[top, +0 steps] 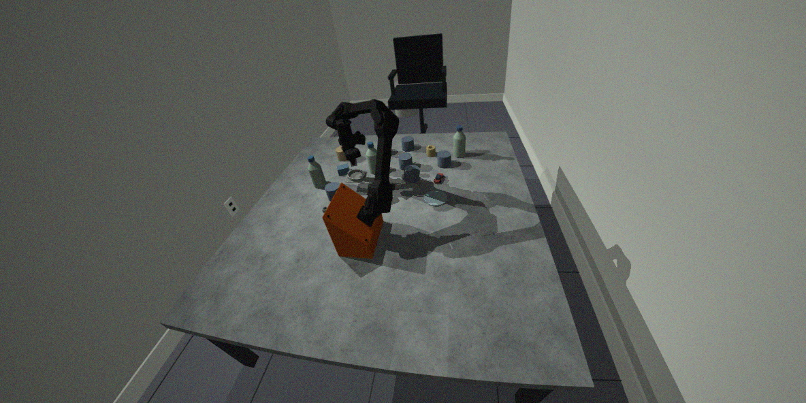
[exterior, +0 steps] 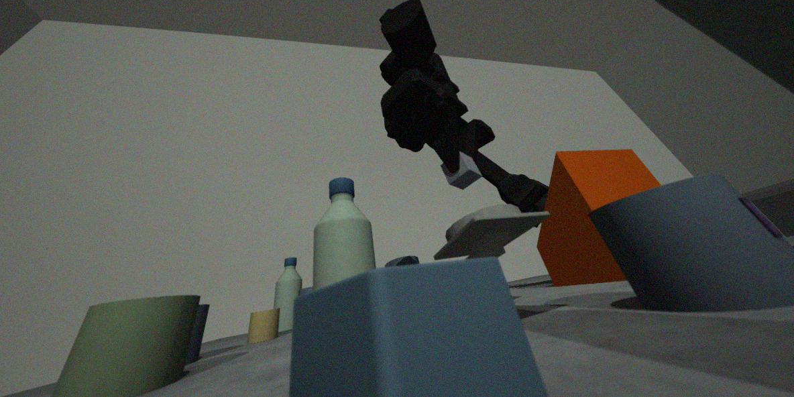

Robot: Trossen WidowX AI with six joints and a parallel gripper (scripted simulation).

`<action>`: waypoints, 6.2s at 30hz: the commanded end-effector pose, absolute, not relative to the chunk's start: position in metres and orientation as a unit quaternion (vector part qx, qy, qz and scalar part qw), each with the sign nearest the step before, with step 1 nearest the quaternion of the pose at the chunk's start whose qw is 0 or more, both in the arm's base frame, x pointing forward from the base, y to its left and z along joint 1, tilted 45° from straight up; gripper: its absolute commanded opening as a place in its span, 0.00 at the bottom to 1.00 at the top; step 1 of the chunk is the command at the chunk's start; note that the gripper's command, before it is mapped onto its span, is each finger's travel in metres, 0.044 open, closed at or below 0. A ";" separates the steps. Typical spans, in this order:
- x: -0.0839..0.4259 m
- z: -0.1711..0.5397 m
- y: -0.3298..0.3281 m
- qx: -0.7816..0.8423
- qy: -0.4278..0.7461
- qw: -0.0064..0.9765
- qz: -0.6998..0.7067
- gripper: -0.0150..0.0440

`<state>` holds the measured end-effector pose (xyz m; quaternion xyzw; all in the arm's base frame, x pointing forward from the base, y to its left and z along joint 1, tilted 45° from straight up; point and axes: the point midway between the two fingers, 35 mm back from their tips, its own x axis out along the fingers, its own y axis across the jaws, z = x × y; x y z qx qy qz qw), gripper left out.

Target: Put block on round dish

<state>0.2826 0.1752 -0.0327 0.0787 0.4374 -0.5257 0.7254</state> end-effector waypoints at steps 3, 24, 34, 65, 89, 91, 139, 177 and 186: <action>0.278 -0.012 0.194 0.083 0.437 0.724 -0.526 0.25; 0.304 0.019 0.155 0.089 0.462 0.722 -0.507 0.25; 0.314 0.035 0.132 0.095 0.472 0.724 -0.494 0.25; 0.330 0.095 0.027 0.115 0.472 0.733 -0.476 0.25; 0.306 0.139 -0.058 0.107 0.453 0.742 -0.482 0.25; 0.303 0.142 -0.064 0.105 0.451 0.743 -0.483 0.25; 0.236 0.149 -0.178 0.073 0.430 0.725 -0.533 0.25; 0.233 0.178 -0.148 0.074 0.430 0.725 -0.532 1.00; 0.230 0.204 -0.122 0.073 0.430 0.728 -0.529 1.00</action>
